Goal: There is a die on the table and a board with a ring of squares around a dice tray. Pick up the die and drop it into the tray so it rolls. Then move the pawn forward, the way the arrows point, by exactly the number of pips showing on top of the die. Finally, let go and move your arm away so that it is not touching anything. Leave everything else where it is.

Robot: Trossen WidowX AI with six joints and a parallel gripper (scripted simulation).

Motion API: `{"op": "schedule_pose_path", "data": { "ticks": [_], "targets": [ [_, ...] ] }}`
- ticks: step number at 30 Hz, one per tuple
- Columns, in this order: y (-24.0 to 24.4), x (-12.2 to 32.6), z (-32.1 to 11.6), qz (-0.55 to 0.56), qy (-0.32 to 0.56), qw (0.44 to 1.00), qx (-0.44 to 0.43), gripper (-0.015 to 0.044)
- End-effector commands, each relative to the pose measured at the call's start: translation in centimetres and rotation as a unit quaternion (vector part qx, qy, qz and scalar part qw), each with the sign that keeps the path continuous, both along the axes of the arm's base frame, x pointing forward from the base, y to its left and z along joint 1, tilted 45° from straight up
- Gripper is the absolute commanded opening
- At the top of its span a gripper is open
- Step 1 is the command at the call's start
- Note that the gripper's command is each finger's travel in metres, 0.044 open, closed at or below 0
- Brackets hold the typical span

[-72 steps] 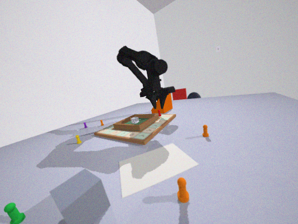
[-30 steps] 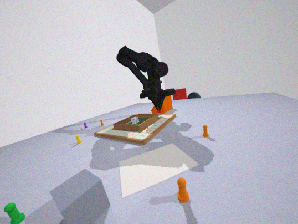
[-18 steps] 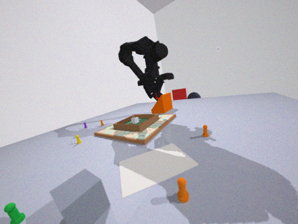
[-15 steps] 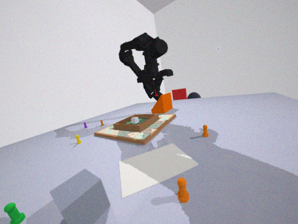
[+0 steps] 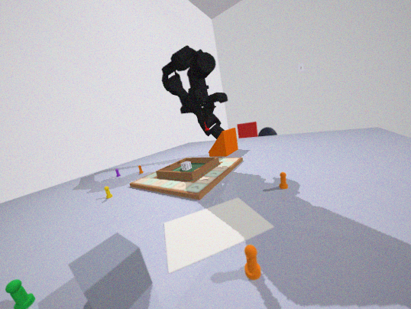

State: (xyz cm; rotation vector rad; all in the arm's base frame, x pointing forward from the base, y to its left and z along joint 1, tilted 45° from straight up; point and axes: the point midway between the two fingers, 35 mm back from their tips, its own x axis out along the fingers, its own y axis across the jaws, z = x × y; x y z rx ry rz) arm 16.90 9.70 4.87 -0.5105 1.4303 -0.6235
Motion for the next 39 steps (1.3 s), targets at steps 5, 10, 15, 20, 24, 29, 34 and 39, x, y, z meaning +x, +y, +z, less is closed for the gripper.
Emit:
{"op": "schedule_pose_path", "data": {
  "ticks": [5,10,15,20,24,29,34,39],
  "targets": [
    [-3.7,1.1,1.5,0.006,0.004,1.0,0.005,0.0],
    [-6.0,1.5,2.4,0.008,0.002,1.0,0.007,0.0],
    [-8.2,1.6,3.1,0.009,0.0,1.0,0.006,0.0],
    [-10.4,1.4,3.9,0.009,-0.002,1.0,0.002,0.0],
    [-12.2,1.0,4.4,0.007,-0.002,1.0,-0.004,0.0],
    [-14.3,0.3,5.1,0.003,-0.002,1.0,-0.015,0.0],
    [-15.7,-0.3,5.5,-0.001,-0.001,1.0,-0.024,0.0],
    [-15.9,-0.3,5.3,-0.001,-0.001,1.0,-0.023,0.0]
  ]
}}
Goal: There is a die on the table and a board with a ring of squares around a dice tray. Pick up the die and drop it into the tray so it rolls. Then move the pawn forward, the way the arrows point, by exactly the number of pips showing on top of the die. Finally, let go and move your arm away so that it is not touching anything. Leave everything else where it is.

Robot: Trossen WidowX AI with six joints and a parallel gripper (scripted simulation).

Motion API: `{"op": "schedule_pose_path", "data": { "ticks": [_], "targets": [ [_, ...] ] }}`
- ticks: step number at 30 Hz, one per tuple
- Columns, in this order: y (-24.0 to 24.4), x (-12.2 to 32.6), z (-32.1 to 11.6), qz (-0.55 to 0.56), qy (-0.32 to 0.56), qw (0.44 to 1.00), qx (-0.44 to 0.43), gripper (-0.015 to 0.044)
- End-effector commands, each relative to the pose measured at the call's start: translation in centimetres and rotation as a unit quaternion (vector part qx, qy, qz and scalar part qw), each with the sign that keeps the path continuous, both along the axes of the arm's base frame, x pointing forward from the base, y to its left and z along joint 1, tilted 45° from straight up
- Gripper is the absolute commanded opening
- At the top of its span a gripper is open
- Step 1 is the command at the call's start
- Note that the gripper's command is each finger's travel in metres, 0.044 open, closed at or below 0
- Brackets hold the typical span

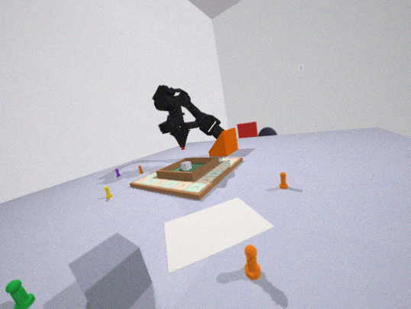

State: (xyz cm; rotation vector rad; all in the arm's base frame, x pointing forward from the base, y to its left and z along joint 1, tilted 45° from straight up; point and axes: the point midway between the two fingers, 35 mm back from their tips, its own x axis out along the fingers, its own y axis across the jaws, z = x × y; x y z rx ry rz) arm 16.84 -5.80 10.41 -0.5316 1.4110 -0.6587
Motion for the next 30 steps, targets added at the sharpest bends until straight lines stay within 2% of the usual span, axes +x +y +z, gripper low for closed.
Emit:
{"op": "schedule_pose_path", "data": {
  "ticks": [1,28,30],
  "targets": [
    [-0.6,-0.2,-0.4,0.002,0.005,1.0,-0.004,0.0],
    [-3.9,-0.1,-3.7,0.002,0.004,1.0,-0.006,0.0],
    [-3.5,0.1,-3.2,0.0,-0.001,1.0,-0.002,0.0053]
  ]
}}
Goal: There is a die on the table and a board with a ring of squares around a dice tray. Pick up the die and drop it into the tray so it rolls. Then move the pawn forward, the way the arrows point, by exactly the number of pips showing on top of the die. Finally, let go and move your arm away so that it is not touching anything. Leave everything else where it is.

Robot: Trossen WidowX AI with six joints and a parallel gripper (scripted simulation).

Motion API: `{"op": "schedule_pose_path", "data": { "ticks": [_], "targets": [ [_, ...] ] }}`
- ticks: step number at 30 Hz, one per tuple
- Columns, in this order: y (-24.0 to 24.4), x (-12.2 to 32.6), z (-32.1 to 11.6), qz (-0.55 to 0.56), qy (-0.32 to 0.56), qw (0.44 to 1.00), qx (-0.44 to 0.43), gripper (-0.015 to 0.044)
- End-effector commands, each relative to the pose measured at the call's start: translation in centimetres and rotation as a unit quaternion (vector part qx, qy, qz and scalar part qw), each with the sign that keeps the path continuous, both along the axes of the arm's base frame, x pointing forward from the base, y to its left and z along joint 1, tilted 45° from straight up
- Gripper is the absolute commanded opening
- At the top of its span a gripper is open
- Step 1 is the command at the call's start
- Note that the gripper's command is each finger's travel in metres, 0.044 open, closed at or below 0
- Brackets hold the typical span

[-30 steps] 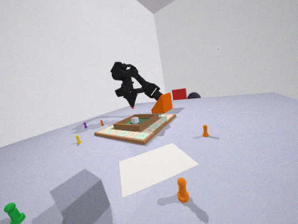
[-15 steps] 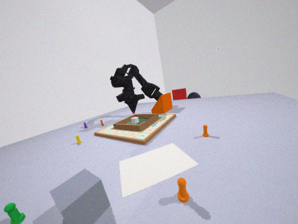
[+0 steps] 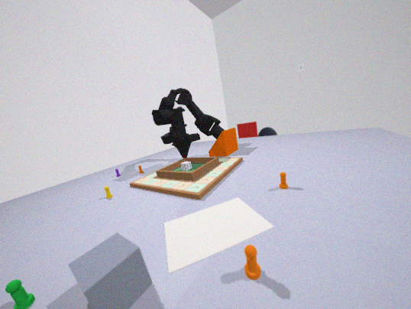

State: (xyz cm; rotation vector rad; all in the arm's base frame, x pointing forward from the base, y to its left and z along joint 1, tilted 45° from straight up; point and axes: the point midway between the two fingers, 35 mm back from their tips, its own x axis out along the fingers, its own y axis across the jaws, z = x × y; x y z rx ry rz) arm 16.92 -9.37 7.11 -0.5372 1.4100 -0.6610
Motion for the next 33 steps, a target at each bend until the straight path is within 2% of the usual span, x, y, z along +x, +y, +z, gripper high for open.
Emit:
{"op": "schedule_pose_path", "data": {
  "ticks": [1,8,15,20,25,30,33],
  "targets": [
    [0.0,0.0,0.1,-0.001,-0.002,1.0,0.0,0.0079],
    [0.2,0.0,0.2,-0.001,-0.001,1.0,0.0,0.0263],
    [3.6,-0.1,3.5,0.001,0.004,1.0,-0.002,0.044],
    [4.6,0.1,3.7,0.004,0.006,1.0,0.002,0.044],
    [10.1,1.1,2.7,0.023,0.022,0.999,0.016,0.044],
    [15.9,0.2,1.6,0.035,0.038,0.999,0.007,0.044],
    [17.5,-0.4,1.3,0.037,0.041,0.998,0.0,0.044]
  ]
}}
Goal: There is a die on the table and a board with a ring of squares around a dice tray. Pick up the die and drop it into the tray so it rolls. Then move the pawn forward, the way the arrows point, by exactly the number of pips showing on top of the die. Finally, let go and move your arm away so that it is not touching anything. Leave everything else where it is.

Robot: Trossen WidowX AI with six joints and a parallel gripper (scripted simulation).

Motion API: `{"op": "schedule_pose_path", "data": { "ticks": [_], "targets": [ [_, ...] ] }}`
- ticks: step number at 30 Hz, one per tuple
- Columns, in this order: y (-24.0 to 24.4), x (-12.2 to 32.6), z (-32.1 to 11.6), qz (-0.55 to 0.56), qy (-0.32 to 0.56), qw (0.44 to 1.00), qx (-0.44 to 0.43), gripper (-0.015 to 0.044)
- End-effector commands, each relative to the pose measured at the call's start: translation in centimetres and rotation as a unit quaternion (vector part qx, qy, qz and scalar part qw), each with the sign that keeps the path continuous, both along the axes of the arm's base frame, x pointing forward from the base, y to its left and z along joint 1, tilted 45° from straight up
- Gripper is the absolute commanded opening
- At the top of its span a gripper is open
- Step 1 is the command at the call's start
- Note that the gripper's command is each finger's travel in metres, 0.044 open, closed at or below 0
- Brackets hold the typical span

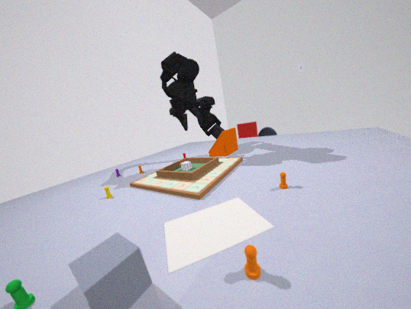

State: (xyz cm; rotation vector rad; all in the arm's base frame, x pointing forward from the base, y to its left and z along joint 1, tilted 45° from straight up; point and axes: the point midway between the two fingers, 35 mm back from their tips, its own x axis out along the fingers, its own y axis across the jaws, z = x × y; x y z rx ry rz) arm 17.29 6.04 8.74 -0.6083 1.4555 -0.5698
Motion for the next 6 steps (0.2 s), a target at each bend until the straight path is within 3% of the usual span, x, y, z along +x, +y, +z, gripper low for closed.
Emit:
{"op": "schedule_pose_path", "data": {
  "ticks": [1,6],
  "targets": [
    [2.1,-0.8,-0.4,-0.002,0.003,1.0,-0.008,0.044],
    [0.6,-0.2,-0.2,0.003,0.002,1.0,-0.002,0.044]
  ]
}}
